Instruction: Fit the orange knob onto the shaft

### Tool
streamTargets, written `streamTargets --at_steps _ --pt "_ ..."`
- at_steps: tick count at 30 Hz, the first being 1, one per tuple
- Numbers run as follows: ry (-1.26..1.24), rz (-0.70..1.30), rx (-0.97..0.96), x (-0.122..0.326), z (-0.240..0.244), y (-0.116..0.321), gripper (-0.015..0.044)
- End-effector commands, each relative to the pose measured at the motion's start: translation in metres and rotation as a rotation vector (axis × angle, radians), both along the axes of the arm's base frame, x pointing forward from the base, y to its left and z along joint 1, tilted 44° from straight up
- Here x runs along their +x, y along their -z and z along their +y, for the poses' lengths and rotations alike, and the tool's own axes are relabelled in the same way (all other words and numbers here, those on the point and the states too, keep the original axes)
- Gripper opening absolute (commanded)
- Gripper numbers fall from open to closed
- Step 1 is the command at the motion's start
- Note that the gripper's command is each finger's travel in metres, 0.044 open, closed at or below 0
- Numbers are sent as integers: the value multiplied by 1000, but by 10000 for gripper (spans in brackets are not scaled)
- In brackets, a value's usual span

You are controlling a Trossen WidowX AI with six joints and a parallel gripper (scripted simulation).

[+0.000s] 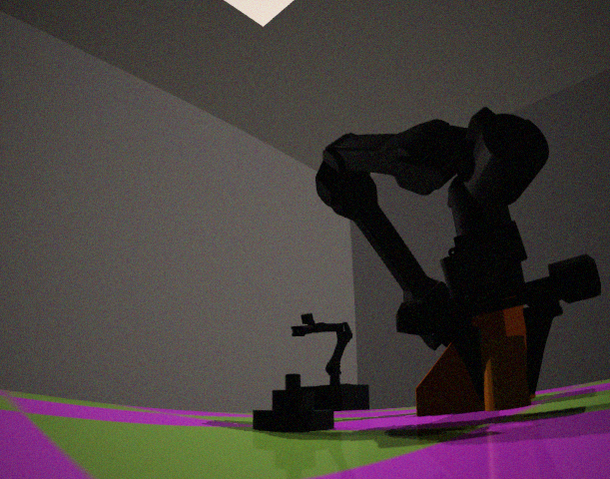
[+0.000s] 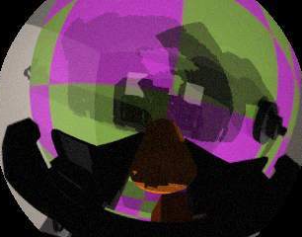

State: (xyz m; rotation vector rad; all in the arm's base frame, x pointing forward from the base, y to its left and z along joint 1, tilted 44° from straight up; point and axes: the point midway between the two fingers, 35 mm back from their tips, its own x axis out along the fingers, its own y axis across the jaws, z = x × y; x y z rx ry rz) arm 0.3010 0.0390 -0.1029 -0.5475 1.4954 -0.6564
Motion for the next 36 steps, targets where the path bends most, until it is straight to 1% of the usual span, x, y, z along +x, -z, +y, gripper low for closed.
streamTargets --at_steps 1,16,21,36 --pt "-9 -22 15 8 22 -17 0" --pt "-8 -20 15 3 91 -93 0" --pt "-8 -20 16 4 90 -95 0" --pt "-13 -18 33 22 53 -118 0"
